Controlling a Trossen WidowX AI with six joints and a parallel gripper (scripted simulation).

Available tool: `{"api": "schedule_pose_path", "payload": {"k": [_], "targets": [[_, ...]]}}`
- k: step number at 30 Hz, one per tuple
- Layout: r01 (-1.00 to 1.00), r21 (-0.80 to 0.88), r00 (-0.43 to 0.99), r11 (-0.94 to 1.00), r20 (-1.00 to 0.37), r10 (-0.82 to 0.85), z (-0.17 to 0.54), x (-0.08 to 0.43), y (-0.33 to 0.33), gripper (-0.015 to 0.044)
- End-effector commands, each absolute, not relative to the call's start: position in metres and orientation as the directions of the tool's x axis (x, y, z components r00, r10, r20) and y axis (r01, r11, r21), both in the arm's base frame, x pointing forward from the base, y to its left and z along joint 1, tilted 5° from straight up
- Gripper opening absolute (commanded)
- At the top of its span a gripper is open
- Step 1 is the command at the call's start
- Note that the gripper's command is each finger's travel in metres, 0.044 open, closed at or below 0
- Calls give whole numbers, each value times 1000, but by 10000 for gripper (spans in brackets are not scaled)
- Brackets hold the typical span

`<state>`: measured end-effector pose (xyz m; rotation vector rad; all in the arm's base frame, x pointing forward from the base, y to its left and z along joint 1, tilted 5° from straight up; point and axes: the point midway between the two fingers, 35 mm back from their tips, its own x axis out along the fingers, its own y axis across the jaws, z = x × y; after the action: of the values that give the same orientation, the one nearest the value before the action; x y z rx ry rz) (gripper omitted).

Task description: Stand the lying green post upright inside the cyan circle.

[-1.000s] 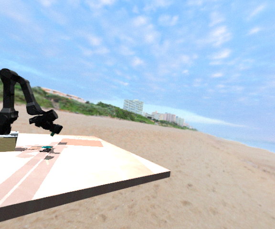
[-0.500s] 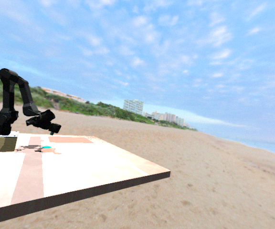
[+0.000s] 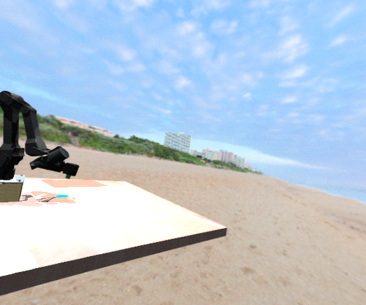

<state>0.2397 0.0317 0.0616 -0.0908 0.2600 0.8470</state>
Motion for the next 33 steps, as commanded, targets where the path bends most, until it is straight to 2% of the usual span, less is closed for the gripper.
{"api": "schedule_pose_path", "payload": {"k": [1, 17, 33], "targets": [[-753, 8, 637, 657, -241, 733, 63, 236, 32, 23], [-758, -54, 650, 650, -154, 744, 70, 222, 32, 23], [-758, -55, 650, 650, -154, 744, 70, 222, 32, 23]]}}
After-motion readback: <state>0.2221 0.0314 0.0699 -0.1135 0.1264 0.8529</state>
